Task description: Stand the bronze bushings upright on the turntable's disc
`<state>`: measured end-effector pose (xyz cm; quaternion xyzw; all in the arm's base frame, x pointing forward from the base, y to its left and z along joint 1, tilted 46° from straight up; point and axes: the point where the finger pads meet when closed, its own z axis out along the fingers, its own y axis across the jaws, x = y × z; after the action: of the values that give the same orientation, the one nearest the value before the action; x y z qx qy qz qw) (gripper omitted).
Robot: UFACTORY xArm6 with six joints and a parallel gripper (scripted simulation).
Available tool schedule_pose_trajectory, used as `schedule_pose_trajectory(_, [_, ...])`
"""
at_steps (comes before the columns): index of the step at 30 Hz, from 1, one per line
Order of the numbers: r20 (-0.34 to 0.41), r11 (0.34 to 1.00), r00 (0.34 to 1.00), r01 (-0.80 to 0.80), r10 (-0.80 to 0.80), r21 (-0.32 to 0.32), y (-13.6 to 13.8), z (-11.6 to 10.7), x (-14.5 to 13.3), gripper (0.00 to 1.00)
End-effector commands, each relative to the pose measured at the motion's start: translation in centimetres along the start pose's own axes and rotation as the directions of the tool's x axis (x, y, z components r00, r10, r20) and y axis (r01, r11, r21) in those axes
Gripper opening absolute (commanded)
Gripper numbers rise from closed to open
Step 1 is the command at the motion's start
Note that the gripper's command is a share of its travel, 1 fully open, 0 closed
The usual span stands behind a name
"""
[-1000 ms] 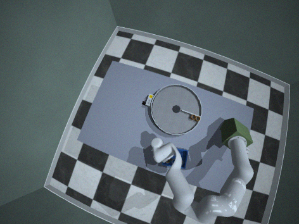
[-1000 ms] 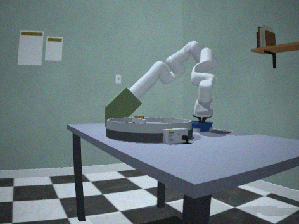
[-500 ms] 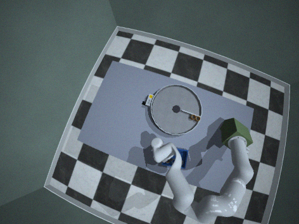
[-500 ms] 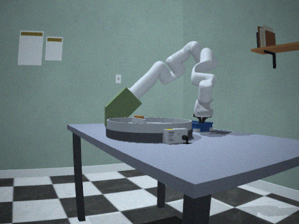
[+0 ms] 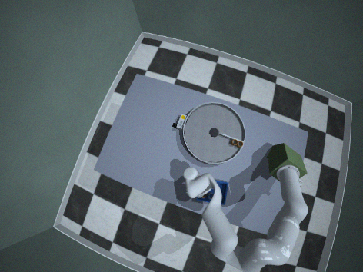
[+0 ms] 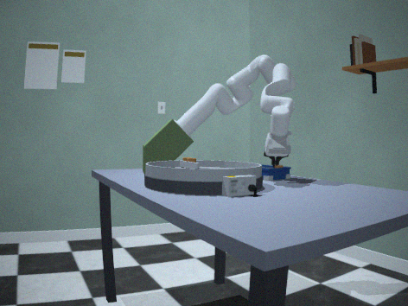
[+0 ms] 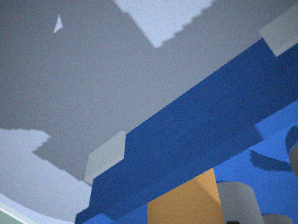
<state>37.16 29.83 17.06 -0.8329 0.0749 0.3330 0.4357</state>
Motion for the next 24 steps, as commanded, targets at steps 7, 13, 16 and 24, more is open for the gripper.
schedule_pose_trajectory(7, [-0.002, 1.0, 1.0, 0.002, -0.002, 0.001, 0.0, -3.6, -2.9, 0.0])
schedule_pose_trajectory(13, [-0.002, 1.0, 1.0, 0.002, -0.002, 0.001, 0.0, -5.2, -4.3, 0.0])
schedule_pose_trajectory(16, [-0.002, 1.0, 1.0, 0.002, -0.002, 0.001, 0.0, -6.1, -5.1, 0.0])
schedule_pose_trajectory(24, [-0.002, 1.0, 1.0, 0.002, -0.002, 0.001, 0.0, -7.6, -6.3, 0.0])
